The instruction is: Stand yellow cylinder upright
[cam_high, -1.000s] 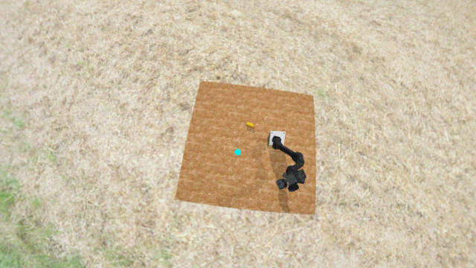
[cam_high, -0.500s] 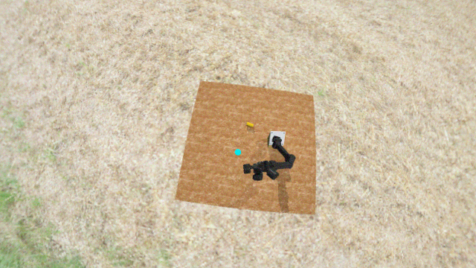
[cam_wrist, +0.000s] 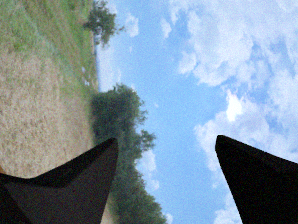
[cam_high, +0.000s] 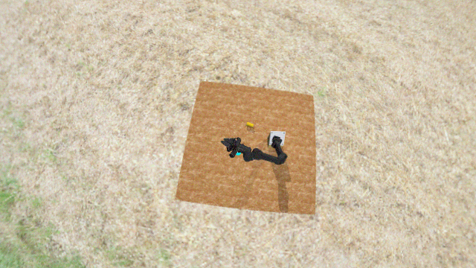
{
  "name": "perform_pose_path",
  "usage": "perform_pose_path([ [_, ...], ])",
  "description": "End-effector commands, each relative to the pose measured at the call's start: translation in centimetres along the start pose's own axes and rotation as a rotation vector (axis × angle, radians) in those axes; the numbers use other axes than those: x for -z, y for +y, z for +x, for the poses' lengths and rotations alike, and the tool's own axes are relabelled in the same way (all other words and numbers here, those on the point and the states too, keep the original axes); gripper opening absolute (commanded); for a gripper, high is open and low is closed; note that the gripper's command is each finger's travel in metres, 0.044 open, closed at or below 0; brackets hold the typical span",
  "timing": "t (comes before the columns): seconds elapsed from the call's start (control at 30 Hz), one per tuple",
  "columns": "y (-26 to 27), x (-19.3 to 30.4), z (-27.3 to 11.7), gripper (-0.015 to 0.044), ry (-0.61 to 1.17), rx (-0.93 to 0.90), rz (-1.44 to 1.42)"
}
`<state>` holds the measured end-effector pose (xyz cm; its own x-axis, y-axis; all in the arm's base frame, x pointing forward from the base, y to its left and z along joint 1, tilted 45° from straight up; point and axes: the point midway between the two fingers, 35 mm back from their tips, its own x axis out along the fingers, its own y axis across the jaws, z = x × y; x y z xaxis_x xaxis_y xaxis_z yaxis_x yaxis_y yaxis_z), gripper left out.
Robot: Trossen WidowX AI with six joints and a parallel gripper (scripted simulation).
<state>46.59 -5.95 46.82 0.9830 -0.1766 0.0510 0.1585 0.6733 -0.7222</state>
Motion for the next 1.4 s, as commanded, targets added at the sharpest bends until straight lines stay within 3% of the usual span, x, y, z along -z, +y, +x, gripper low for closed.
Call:
perform_pose_path([
  [0.0,3.6,4.8,2.3,0.0309,0.109,-0.123,0.011],
  [0.3,11.8,16.2,4.7,0.0309,0.364,-0.403,0.071],
  [0.6,19.4,26.9,2.9,0.0309,0.625,-0.668,0.195],
  [1.0,27.9,37.9,-4.4,0.0309,0.974,-0.988,0.455],
  [1.37,33.7,43.3,-13.3,0.0309,1.286,-1.237,0.782],
])
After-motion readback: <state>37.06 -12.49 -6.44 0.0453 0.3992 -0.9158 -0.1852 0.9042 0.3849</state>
